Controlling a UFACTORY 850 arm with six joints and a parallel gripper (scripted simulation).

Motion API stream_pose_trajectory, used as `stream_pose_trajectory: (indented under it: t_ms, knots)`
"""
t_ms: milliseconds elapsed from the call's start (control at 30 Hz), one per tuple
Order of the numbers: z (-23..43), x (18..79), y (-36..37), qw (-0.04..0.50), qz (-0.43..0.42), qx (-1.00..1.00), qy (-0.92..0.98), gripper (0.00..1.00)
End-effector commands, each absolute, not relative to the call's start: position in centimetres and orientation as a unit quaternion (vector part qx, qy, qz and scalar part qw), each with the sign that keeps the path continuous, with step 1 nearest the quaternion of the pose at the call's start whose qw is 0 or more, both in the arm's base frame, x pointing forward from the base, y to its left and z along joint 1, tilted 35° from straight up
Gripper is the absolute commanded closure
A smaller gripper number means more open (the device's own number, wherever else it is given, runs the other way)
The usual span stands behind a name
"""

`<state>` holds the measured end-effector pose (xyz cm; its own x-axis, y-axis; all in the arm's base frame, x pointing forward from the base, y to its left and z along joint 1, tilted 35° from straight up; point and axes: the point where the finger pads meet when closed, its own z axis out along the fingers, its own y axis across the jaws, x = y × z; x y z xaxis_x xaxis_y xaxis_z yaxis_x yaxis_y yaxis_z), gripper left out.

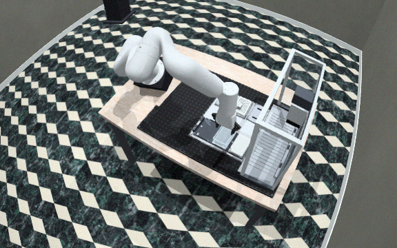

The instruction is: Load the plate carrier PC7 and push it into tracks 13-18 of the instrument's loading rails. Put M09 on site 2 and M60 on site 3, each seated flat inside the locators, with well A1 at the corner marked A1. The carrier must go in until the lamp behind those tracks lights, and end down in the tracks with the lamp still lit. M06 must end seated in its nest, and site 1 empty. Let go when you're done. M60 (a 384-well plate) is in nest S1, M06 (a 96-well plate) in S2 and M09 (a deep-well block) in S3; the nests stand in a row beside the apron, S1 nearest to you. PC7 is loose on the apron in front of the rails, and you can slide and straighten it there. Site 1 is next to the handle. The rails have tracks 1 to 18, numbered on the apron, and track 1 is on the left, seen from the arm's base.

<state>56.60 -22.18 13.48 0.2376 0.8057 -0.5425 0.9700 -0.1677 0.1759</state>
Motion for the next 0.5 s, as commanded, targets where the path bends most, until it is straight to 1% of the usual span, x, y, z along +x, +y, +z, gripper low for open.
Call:
stream_pose_trajectory:
  t_ms: [0, 467]
  knots:
    - [13.9, 56.7, -21.9, 0.250, -0.164, 0.746, 0.595, 0.00]
    - [15.6, 56.5, -20.8, 0.250, -0.164, 0.746, 0.595, 0.00]
